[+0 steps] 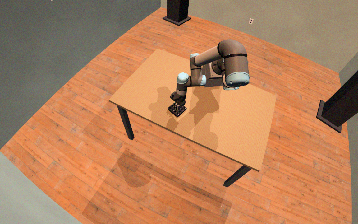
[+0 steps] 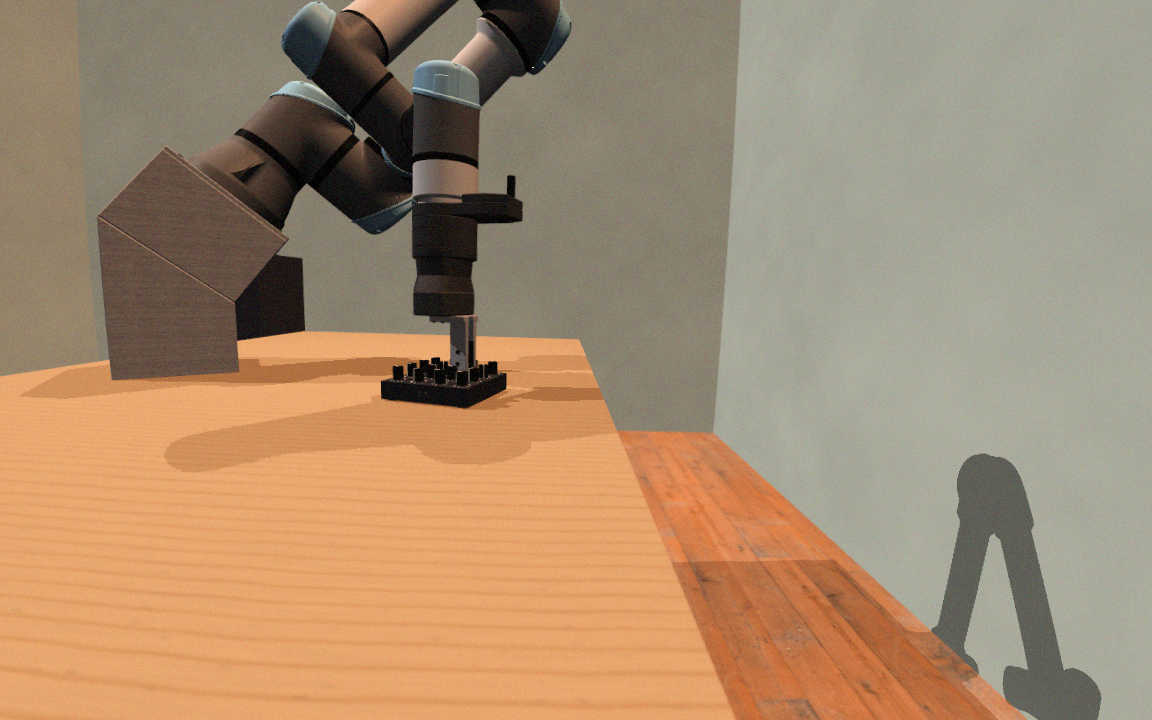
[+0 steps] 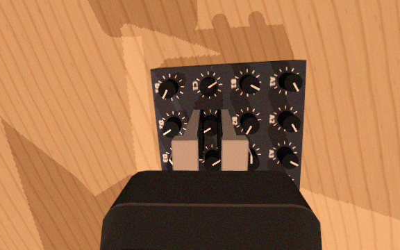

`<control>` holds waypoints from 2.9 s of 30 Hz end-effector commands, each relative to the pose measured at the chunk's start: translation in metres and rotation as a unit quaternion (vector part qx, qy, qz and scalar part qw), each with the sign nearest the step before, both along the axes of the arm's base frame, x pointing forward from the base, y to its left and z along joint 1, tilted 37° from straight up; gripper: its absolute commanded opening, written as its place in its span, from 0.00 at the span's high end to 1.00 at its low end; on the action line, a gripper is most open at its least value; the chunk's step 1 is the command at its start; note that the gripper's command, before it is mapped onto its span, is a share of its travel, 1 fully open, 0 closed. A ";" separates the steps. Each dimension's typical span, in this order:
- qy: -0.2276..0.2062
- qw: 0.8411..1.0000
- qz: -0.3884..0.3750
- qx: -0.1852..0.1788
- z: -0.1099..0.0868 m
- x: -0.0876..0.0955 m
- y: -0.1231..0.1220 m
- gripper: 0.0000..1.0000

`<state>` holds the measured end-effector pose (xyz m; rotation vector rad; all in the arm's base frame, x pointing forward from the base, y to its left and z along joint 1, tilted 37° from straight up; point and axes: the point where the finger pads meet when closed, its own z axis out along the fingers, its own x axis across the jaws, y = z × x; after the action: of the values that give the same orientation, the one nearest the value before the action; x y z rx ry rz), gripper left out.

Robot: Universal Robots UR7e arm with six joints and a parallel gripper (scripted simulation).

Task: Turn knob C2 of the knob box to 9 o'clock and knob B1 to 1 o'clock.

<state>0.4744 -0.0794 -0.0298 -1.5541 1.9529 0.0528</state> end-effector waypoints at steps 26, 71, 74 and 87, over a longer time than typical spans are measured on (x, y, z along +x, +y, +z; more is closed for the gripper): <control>-0.001 1.000 0.000 -0.001 0.000 0.000 0.000 0.70; -0.063 0.988 0.124 -0.070 0.000 0.000 0.000 0.70; -0.073 0.984 0.144 -0.081 0.000 0.000 0.000 0.70; -0.115 0.959 0.227 -0.128 0.000 0.000 0.000 0.70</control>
<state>0.4744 -0.0794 -0.0298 -1.9977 1.5093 -0.1596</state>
